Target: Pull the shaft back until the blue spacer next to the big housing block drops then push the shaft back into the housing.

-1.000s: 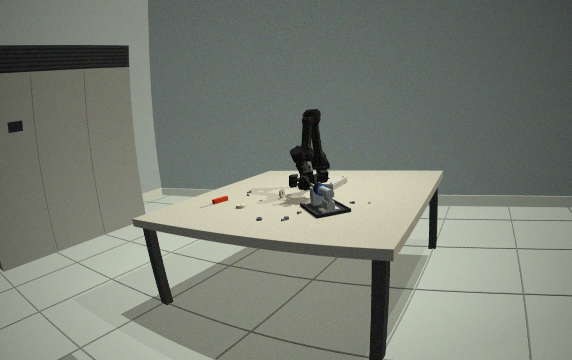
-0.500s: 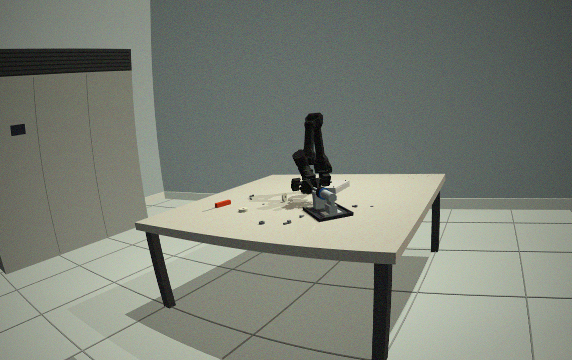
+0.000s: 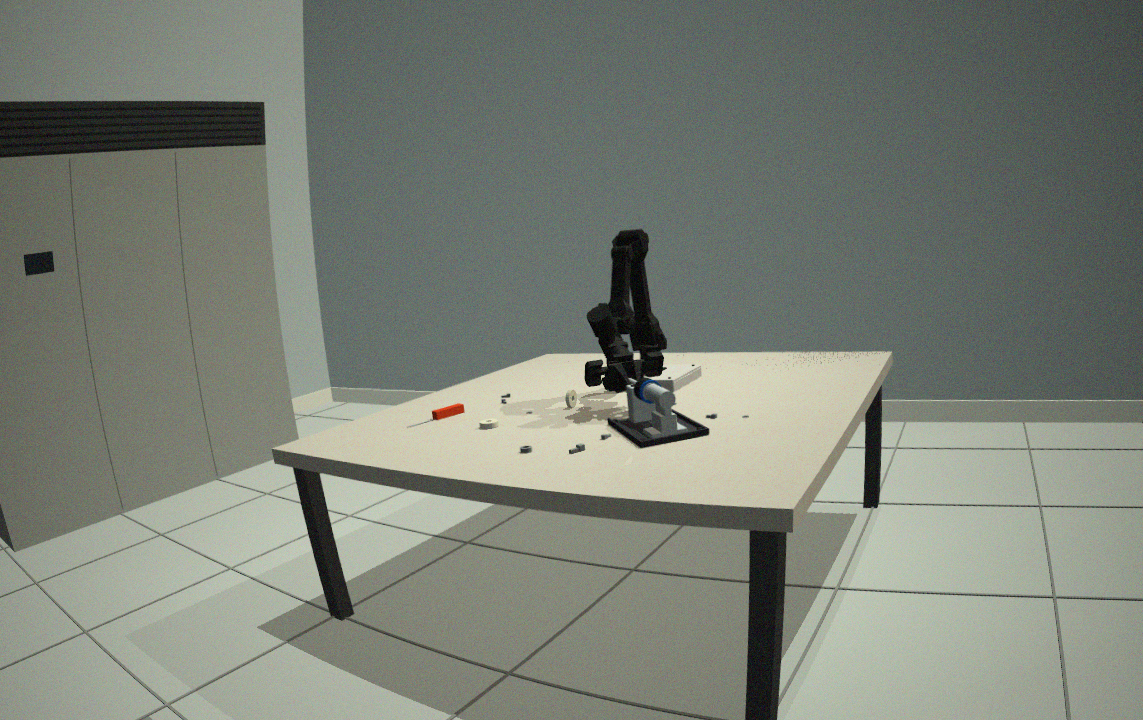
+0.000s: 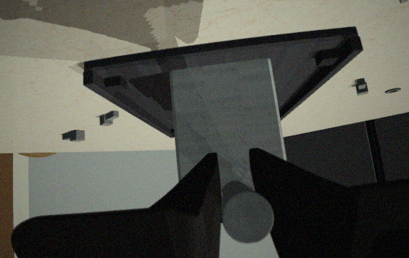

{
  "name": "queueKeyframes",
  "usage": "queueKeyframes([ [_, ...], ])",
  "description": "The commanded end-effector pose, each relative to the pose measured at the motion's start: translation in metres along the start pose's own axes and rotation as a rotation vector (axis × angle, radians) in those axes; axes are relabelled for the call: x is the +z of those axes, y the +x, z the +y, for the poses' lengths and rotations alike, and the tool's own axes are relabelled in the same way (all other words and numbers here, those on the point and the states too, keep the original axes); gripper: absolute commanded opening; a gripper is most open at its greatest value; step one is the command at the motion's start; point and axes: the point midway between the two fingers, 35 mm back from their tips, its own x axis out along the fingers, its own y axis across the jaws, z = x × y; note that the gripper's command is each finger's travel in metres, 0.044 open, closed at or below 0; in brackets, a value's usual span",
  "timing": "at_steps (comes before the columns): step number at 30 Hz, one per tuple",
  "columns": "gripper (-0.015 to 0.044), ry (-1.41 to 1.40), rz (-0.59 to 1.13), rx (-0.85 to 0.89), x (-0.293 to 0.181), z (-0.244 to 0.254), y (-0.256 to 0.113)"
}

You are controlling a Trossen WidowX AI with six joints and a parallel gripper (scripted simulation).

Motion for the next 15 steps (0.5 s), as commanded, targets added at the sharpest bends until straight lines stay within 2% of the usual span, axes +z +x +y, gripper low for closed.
queueKeyframes([
  [1, 0.0, -0.002, 0.0, -0.002, 0.0006, -0.0004, -0.0009],
  [15, 0.0, -0.002, 0.0, -0.002, 0.0015, -0.0004, -0.0023],
])
